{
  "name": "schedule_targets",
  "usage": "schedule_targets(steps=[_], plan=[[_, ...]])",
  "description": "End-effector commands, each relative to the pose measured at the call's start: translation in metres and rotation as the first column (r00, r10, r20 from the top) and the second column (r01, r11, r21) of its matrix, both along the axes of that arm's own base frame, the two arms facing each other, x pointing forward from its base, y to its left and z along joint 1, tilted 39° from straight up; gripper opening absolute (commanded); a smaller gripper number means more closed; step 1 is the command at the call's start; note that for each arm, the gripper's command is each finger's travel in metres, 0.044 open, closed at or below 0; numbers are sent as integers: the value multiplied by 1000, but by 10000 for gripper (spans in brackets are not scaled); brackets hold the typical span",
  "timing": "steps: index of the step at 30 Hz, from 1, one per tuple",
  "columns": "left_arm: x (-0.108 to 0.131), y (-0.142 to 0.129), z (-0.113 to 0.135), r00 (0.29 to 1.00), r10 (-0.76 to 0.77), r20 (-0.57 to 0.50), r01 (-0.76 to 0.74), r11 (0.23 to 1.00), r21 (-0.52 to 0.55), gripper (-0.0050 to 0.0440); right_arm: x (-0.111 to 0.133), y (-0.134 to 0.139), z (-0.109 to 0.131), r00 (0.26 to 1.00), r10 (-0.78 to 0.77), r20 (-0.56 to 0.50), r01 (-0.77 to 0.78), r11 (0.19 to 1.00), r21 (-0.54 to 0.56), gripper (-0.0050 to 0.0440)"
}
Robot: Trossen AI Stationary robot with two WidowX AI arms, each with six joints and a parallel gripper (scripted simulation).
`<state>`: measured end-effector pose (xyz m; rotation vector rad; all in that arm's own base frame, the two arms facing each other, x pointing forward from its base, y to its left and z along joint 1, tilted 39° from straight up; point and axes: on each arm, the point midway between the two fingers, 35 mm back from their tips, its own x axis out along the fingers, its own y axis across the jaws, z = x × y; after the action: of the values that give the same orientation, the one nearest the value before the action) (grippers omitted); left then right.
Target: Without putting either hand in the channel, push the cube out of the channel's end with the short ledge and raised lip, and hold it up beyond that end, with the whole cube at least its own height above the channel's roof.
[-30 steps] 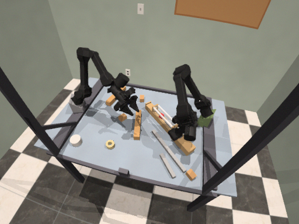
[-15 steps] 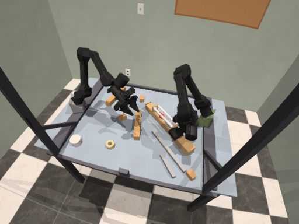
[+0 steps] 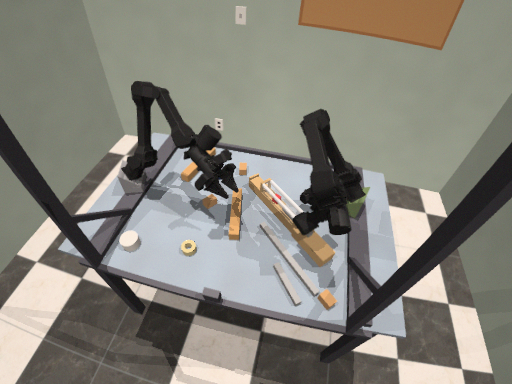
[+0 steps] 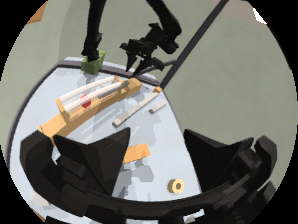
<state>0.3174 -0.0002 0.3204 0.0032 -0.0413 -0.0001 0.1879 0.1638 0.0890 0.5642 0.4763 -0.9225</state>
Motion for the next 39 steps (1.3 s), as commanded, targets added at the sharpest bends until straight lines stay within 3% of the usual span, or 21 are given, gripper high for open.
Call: schedule_targets(steps=[1, 22, 28, 36, 39], plan=[[-2, 0, 9, 1000, -1, 24, 1, 1000, -3, 327, -6, 11, 9, 1000, -2, 4, 2, 1000, 13, 157], [-2, 0, 9, 1000, -1, 24, 1, 1000, -3, 327, -3, 6, 5, 1000, 0, 4, 0, 1000, 10, 150], [-2, 0, 9, 1000, -1, 24, 1, 1000, -3, 327, 5, 17, 3, 987, 110, -120, -118, 991, -60, 150], [-2, 0, 9, 1000, -1, 24, 1, 1000, -3, 327, 18, 32, -3, 902, 267, -340, -331, 932, -147, 150], [-2, 0, 9, 1000, -1, 24, 1, 1000, -3, 327, 19, 34, -3, 886, 284, -366, -358, 921, -154, 150]])
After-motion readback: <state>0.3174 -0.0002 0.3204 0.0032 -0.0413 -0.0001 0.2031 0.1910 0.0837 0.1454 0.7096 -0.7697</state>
